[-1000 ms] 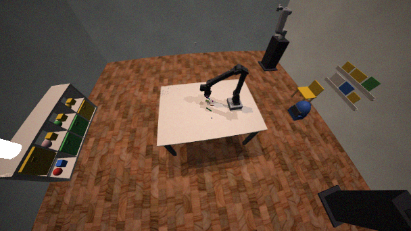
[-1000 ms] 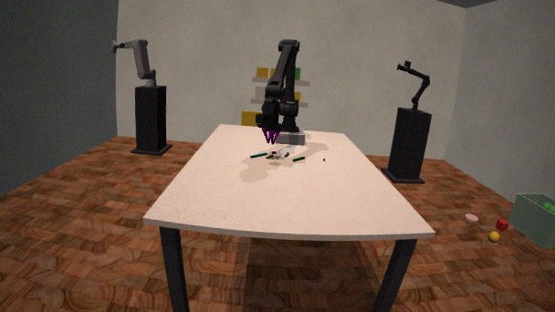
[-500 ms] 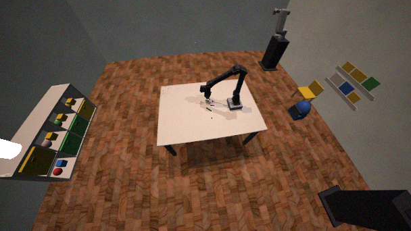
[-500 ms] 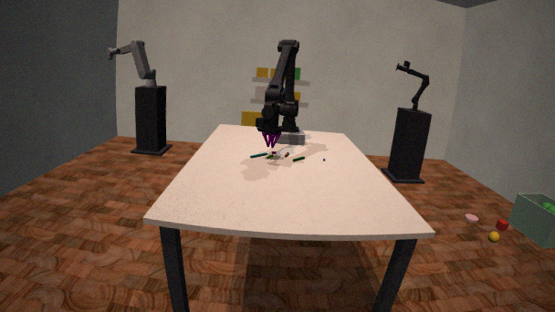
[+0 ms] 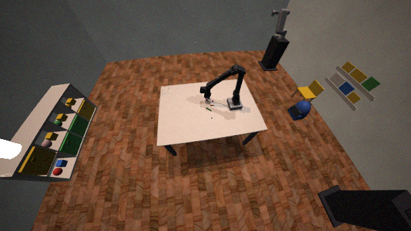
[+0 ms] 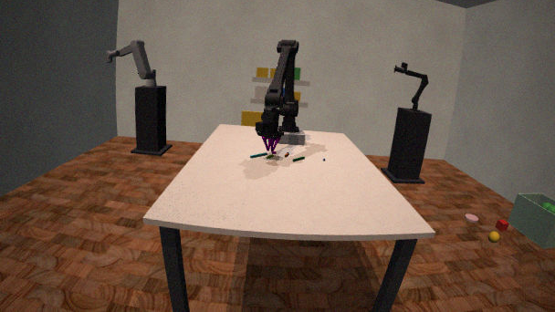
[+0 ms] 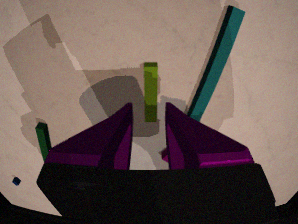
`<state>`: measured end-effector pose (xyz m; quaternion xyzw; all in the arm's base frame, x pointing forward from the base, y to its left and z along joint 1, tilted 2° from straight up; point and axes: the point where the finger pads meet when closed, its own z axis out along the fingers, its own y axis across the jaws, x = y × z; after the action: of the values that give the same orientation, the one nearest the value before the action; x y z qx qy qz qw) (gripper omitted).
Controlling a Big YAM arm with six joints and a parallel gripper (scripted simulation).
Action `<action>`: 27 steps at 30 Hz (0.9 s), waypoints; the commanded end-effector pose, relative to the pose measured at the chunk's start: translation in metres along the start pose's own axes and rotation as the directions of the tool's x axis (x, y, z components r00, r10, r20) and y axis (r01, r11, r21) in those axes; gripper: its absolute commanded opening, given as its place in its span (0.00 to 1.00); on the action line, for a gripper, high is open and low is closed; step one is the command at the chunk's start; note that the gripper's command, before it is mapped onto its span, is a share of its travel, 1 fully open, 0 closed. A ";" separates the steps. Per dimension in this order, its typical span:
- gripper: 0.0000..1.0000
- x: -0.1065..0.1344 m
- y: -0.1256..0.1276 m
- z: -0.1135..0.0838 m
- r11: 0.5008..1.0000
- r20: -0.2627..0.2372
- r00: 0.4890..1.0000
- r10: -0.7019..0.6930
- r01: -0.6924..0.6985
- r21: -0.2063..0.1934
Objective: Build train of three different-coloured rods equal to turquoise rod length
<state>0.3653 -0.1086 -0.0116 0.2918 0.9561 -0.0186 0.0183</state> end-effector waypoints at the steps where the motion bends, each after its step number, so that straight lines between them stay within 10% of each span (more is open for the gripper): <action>1: 0.23 -0.002 -0.003 0.009 1.000 -0.005 1.000 0.007 -0.007 0.001; 27: 0.23 -0.006 -0.002 0.014 1.000 -0.001 1.000 0.006 -0.006 0.000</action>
<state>0.3650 -0.1086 -0.0215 0.2919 0.9561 -0.0186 0.0170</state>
